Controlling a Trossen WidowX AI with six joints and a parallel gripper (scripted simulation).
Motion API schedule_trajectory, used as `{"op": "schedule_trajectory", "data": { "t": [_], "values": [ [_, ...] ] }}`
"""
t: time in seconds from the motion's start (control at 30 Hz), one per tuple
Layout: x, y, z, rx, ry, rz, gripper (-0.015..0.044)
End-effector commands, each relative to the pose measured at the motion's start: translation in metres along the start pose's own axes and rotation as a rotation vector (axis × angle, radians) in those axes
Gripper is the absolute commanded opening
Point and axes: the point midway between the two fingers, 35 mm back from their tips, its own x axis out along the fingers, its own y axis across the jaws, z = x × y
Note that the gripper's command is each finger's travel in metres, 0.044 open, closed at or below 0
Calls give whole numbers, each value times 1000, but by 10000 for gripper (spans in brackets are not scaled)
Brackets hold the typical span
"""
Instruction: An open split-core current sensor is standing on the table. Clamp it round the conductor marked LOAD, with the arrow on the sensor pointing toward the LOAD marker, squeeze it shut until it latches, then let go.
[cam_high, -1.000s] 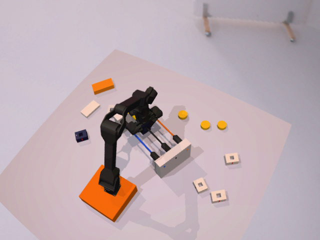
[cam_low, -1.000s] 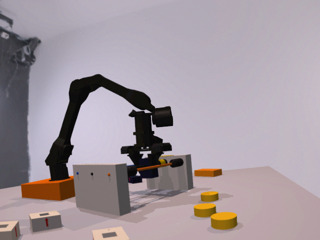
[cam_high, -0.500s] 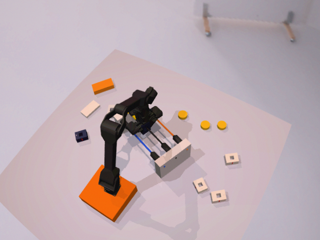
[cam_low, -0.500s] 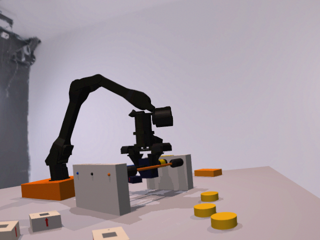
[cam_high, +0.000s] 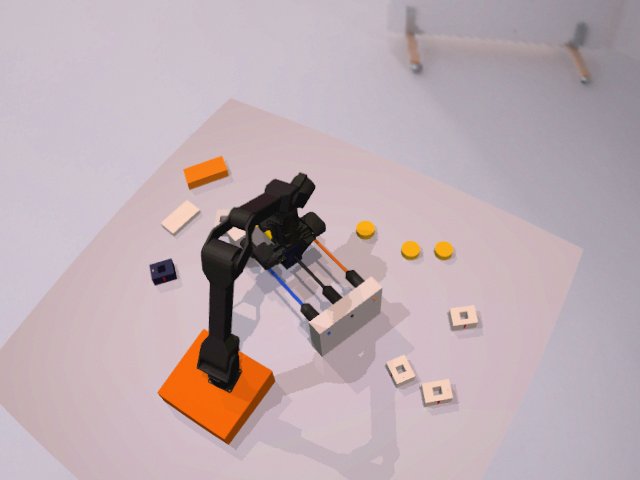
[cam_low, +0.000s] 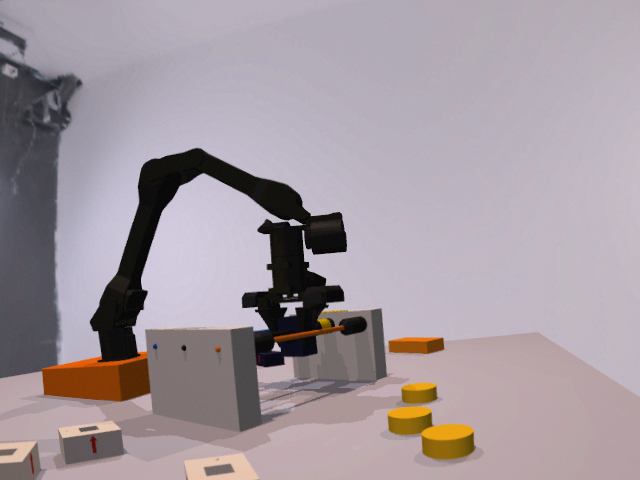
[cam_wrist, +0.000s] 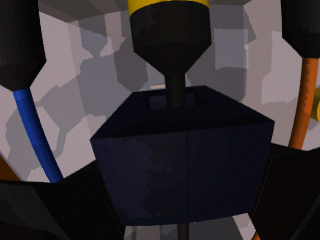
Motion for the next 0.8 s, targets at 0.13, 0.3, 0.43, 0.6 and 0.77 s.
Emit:
{"op": "schedule_trajectory", "data": {
  "t": [0.13,0.3,0.43,0.6,0.77],
  "values": [
    [2,0,0,-1,1,1,0],
    [1,0,0,0,0,1,53],
    [1,0,0,0,0,1,157],
    [1,0,0,0,0,1,267],
    [1,0,0,0,0,1,267]
  ]
}}
